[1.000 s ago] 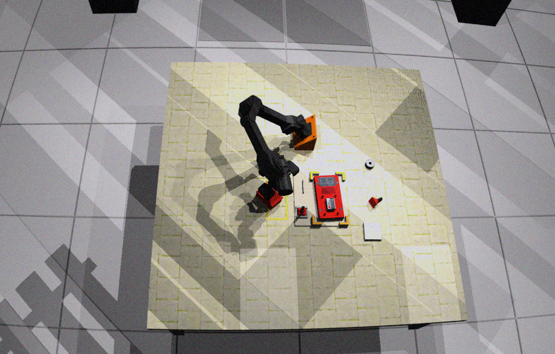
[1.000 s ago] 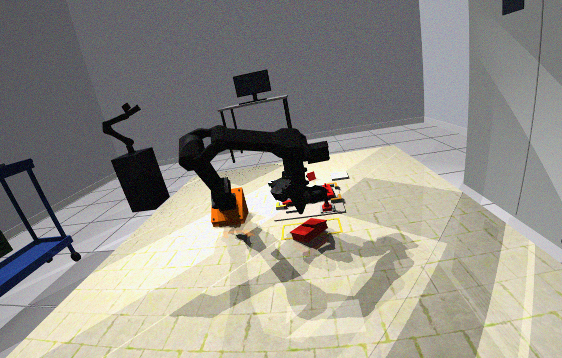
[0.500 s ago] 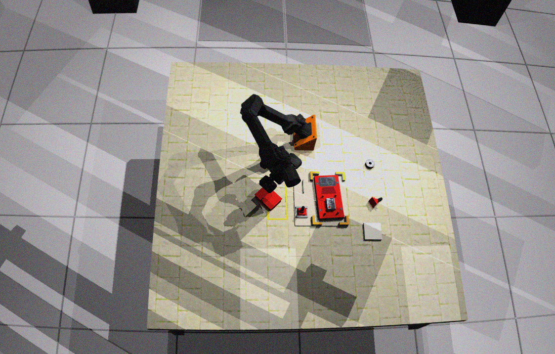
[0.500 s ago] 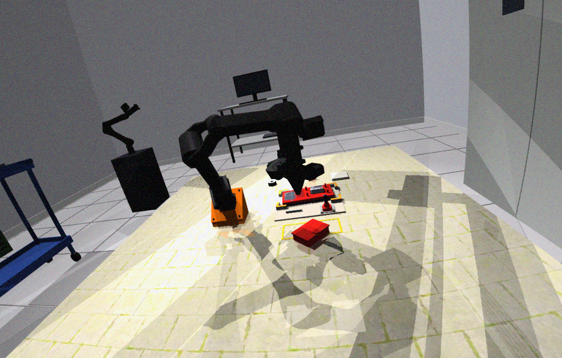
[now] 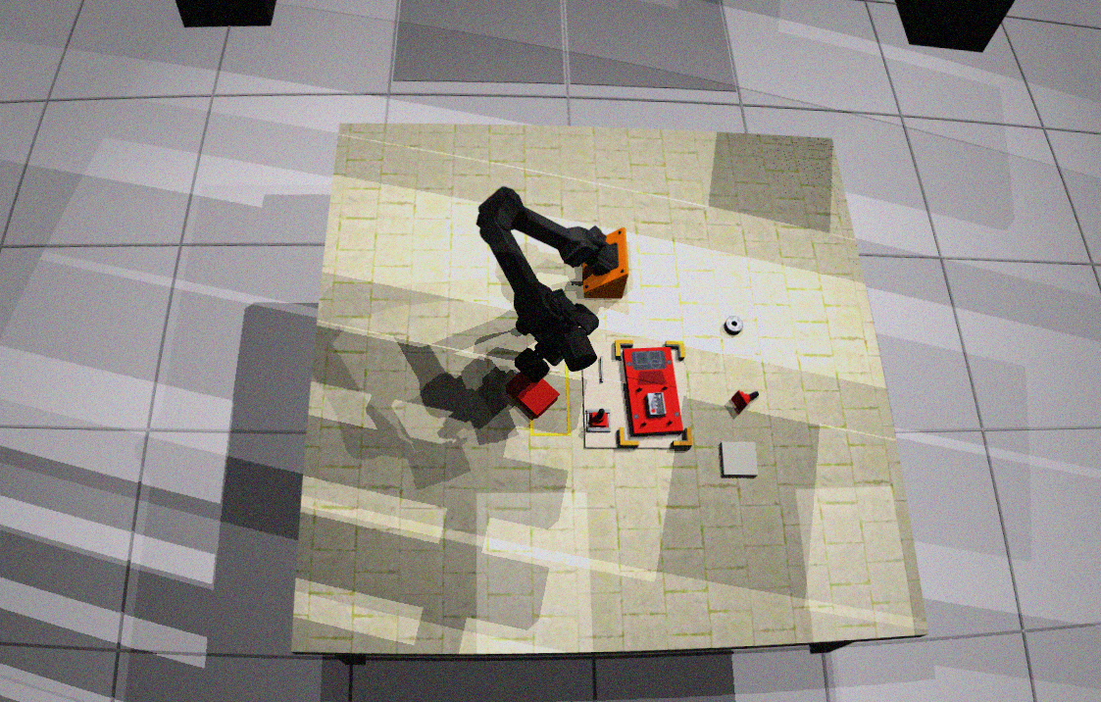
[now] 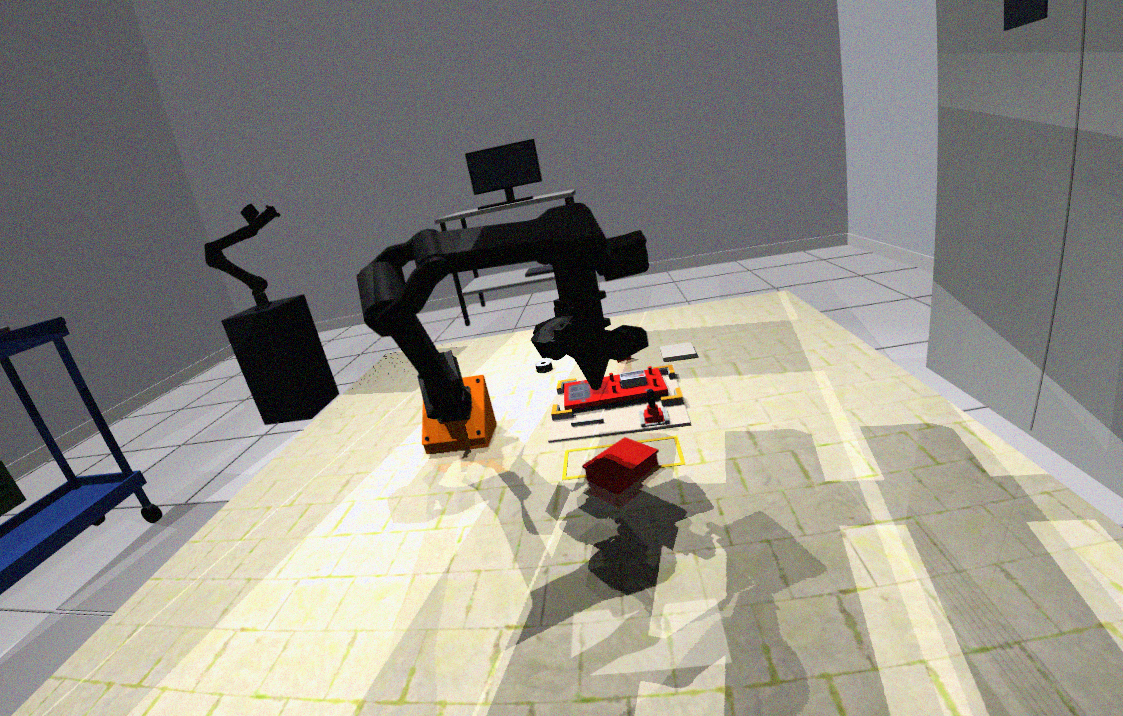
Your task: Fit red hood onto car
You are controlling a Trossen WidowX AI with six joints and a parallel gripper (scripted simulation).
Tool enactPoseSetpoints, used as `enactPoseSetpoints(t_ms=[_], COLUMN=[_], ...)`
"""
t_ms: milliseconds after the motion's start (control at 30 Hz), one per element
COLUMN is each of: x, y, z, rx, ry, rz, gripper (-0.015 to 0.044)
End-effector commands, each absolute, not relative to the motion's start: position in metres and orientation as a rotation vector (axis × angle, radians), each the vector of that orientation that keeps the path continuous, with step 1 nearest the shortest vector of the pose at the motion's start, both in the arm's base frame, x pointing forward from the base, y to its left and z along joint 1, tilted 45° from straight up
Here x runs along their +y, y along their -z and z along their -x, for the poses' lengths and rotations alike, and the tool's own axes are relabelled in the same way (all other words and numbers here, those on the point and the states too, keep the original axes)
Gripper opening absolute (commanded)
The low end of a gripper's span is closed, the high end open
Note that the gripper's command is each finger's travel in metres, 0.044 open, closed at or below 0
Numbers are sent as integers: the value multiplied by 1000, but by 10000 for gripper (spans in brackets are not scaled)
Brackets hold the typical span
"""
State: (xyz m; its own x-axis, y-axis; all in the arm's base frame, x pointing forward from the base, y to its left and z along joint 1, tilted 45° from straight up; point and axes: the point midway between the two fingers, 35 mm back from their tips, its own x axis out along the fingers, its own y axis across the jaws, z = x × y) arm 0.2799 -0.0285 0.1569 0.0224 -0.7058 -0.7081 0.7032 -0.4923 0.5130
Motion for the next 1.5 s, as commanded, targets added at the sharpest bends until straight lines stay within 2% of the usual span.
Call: enactPoseSetpoints(t_ms=[0, 500, 767, 1467], x=[-29, -50, -63, -84], y=[-157, -155, -154, -154], z=[-280, -288, -292, -297], rx=[41, 888, 1229, 1625], ry=[1677, 1278, 949, 236], rz=[-1187, -291, 193, 1000], gripper=[53, 440, 440, 440])
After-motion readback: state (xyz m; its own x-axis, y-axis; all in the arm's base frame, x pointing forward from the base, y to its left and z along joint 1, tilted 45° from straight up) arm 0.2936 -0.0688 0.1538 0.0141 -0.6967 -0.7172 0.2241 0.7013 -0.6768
